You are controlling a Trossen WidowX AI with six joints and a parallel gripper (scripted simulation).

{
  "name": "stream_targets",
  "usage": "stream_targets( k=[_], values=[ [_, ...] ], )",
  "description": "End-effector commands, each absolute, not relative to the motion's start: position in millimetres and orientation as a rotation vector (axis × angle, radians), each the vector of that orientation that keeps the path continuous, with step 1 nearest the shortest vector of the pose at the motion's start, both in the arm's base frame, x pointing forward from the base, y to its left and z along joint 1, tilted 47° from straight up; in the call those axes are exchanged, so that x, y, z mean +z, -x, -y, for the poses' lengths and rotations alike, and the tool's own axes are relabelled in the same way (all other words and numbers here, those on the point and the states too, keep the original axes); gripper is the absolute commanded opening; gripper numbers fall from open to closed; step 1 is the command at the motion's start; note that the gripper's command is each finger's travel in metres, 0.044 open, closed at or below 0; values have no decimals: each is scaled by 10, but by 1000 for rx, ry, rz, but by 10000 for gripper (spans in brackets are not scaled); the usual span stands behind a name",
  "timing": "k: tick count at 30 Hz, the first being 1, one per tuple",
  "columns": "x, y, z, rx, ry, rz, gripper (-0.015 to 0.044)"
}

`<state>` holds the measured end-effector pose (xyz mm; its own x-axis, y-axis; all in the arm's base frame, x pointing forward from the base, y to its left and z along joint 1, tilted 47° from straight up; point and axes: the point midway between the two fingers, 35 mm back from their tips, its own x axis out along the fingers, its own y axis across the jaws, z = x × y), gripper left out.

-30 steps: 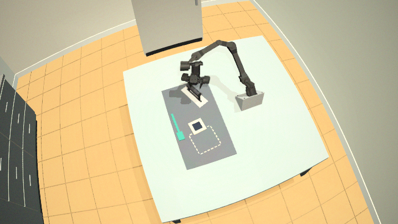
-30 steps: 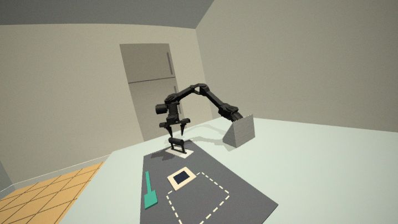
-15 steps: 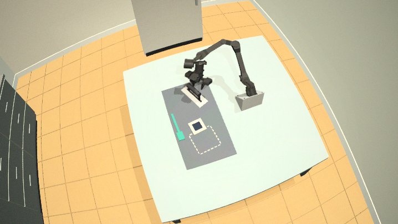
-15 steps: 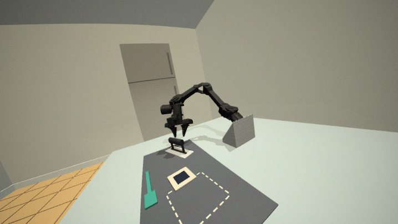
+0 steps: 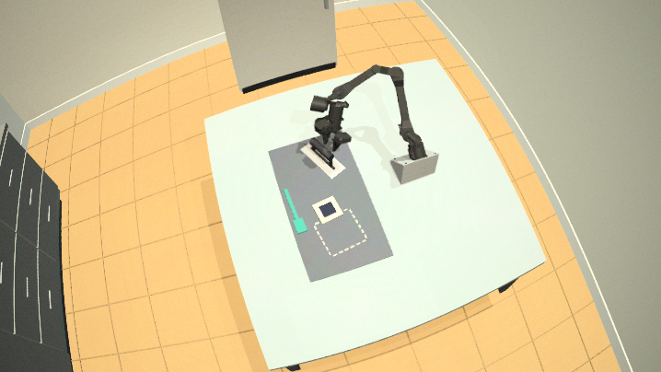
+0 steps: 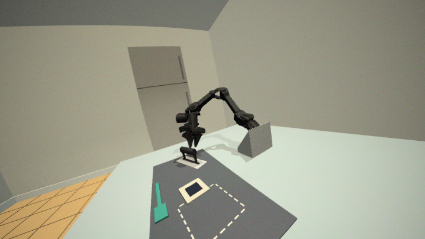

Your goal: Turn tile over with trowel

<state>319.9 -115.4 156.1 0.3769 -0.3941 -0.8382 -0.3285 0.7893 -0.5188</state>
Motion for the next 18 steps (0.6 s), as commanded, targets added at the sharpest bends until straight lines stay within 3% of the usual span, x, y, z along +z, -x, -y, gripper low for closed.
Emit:
stream_targets(
  k=[1,18],
  values=[
    [1534,-3185,1155,-107,558,-1150,300],
    [1524,-3167,1191,-286,37,-910,300]
  ],
)
